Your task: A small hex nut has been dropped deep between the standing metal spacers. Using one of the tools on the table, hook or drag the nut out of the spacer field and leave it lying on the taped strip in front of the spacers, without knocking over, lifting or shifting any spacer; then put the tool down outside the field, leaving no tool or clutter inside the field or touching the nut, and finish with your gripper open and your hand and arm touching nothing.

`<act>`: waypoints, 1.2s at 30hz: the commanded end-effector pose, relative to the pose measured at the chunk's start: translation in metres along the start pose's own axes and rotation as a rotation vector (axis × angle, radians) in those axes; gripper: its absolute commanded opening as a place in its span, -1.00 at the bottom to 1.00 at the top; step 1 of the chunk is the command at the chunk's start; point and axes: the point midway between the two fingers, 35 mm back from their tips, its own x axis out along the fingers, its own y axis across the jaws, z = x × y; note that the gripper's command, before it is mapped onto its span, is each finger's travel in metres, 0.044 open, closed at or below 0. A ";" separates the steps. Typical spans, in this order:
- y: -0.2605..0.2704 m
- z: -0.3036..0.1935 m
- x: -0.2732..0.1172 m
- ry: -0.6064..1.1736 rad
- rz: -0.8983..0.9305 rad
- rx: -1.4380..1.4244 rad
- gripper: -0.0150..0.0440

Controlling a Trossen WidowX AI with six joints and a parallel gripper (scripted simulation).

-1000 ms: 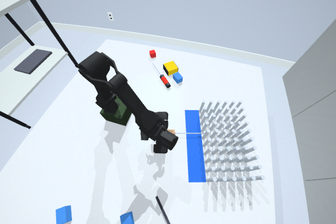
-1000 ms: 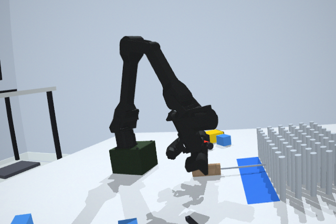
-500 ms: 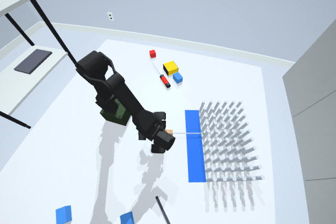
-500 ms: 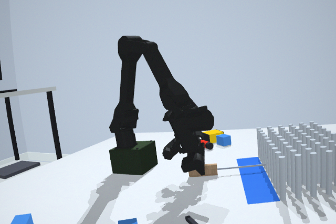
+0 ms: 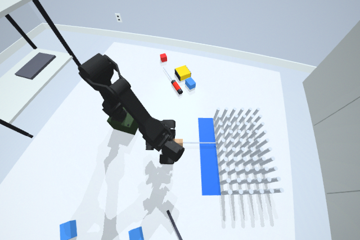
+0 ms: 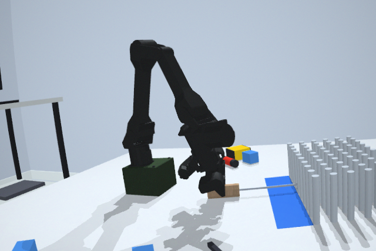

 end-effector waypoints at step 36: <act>-0.003 0.013 -0.015 0.001 -0.001 -0.001 -0.49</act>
